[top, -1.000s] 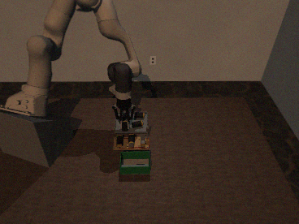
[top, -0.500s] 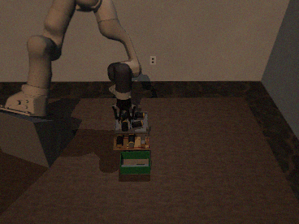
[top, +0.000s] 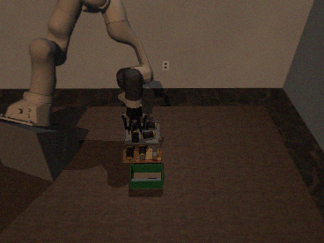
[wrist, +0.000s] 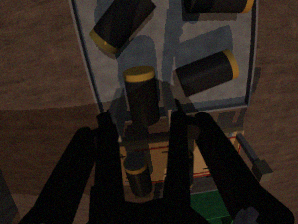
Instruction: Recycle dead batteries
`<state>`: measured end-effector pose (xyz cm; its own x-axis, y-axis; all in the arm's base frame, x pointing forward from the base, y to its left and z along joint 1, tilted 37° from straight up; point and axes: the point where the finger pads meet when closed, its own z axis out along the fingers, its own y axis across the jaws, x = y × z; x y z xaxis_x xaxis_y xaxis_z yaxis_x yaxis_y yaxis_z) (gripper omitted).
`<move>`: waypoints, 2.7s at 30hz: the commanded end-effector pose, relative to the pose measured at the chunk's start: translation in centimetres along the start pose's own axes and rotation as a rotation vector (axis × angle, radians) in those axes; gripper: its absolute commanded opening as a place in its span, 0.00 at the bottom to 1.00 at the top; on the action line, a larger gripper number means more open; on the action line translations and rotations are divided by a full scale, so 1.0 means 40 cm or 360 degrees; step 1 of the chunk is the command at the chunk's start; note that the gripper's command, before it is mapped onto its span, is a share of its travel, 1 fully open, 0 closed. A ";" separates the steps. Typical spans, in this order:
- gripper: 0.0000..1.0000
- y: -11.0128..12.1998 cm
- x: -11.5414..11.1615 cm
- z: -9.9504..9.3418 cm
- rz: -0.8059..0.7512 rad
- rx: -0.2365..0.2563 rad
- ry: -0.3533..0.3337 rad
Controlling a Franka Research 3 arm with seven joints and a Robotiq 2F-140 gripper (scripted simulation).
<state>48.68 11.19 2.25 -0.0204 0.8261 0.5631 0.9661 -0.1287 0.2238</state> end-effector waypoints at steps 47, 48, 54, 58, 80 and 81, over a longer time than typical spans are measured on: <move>0.29 -0.016 0.156 -0.287 -0.0008 -0.0002 -0.0002; 0.29 -0.019 0.186 -0.287 -0.0008 -0.0002 -0.0002; 0.29 -0.023 0.217 -0.286 -0.0008 -0.0002 -0.0002; 0.29 -0.023 0.217 -0.286 -0.0009 -0.0002 -0.0002; 0.29 -0.023 0.218 -0.286 -0.0987 -0.0002 -0.0002; 0.29 -0.023 0.218 -0.286 -0.1089 -0.0002 -0.0002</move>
<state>44.71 12.40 16.22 -0.3448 0.8193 0.4581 0.9023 0.1548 0.4023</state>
